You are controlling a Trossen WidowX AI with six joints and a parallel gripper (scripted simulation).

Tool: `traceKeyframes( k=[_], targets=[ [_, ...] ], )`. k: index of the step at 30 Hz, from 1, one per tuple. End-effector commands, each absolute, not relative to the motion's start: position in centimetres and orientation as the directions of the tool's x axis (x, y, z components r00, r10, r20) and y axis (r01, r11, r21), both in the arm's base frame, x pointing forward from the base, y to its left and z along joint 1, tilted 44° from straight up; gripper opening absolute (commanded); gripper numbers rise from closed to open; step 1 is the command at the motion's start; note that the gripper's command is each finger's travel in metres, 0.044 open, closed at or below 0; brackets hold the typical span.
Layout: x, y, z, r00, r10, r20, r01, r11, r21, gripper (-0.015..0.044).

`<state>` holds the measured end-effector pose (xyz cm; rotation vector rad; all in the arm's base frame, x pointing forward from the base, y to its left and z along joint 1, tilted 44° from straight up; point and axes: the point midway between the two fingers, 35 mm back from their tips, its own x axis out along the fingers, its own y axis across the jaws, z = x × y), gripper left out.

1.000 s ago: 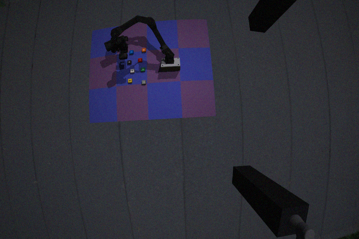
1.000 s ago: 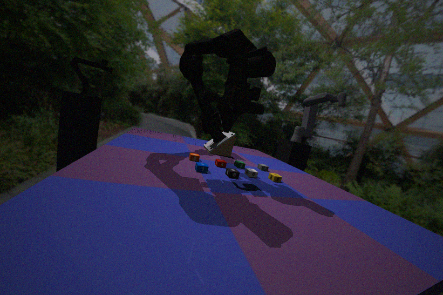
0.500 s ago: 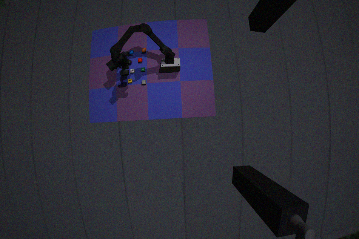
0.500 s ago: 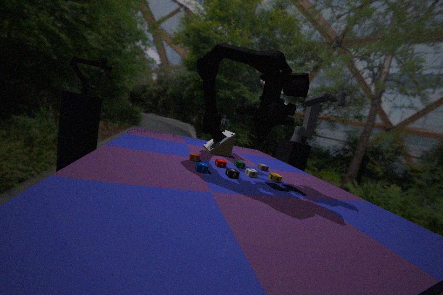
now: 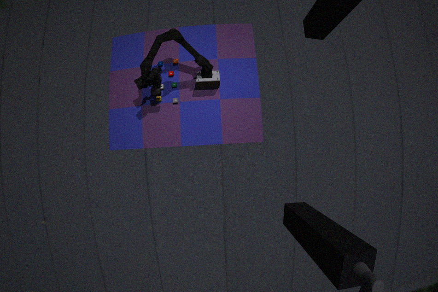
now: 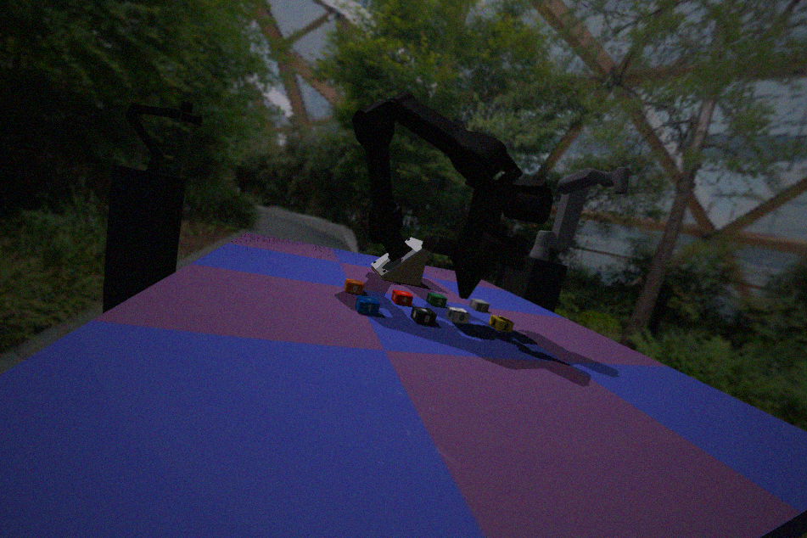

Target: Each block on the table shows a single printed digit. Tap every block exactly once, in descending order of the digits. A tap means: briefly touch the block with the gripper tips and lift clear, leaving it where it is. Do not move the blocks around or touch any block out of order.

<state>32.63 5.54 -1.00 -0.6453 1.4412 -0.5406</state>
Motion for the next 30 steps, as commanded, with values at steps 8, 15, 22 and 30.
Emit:
traceKeyframes(
  k=[8,15,22,30],
  targets=[
    [32.6,4.0,-2.4,0.062,-0.693,-0.719,-0.047,0.717,-0.695,0.002],
    [32.7,3.4,-3.0,0.062,-0.693,-0.718,-0.047,0.717,-0.696,0.002],
    [32.6,4.6,-1.9,0.063,-0.691,-0.72,-0.047,0.718,-0.694,0.002],
    [32.3,6.9,-1.3,0.069,-0.686,-0.724,-0.055,0.722,-0.69,0.0099]
  ],
)
